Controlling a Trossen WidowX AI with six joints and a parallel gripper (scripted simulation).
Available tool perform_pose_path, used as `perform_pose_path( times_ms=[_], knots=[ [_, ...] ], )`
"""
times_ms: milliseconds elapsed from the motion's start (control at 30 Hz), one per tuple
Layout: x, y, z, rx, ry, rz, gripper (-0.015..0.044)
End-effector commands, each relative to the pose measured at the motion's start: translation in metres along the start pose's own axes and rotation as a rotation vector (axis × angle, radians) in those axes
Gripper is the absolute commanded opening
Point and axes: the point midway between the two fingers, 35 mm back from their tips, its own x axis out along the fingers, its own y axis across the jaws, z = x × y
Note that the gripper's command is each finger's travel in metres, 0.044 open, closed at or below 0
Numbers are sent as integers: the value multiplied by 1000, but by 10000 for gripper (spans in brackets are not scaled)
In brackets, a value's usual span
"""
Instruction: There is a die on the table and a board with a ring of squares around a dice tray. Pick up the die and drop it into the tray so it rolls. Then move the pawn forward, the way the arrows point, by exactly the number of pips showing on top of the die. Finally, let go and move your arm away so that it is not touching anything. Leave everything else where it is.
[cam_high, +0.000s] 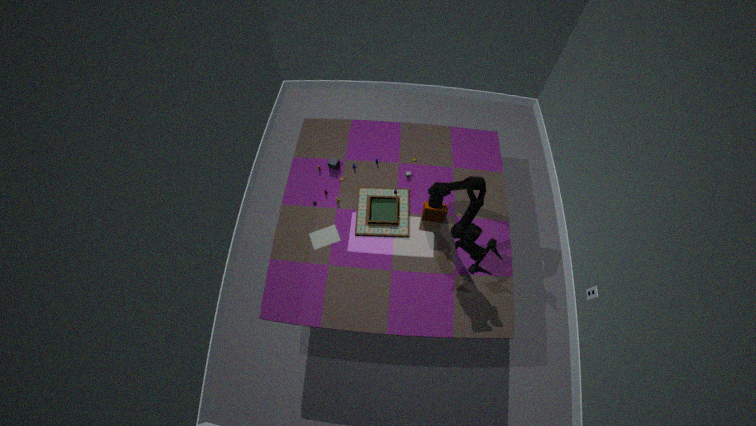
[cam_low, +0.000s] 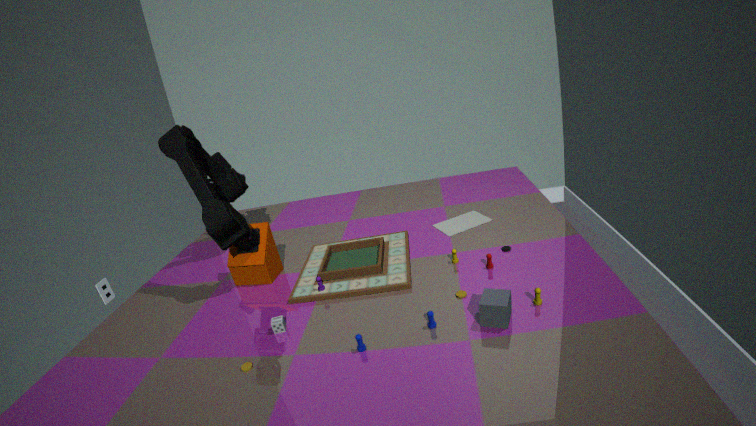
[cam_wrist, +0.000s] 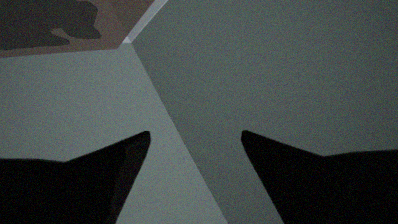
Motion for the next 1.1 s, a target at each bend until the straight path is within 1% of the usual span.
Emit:
perform_pose_path(
  times_ms=[0,67,133,333,567,800,933,1067],
  knots=[
    [-1,0,-2,9,6,3,374],
    [-9,4,-20,77,53,28,321],
    [-23,16,-50,160,135,83,275],
    [-84,58,-131,392,391,241,275],
    [-183,101,-194,658,693,391,275],
    [-297,133,-220,915,999,509,275],
    [-366,145,-218,1059,1180,564,275],
    [-434,150,-204,1202,1365,612,275]
  ],
)
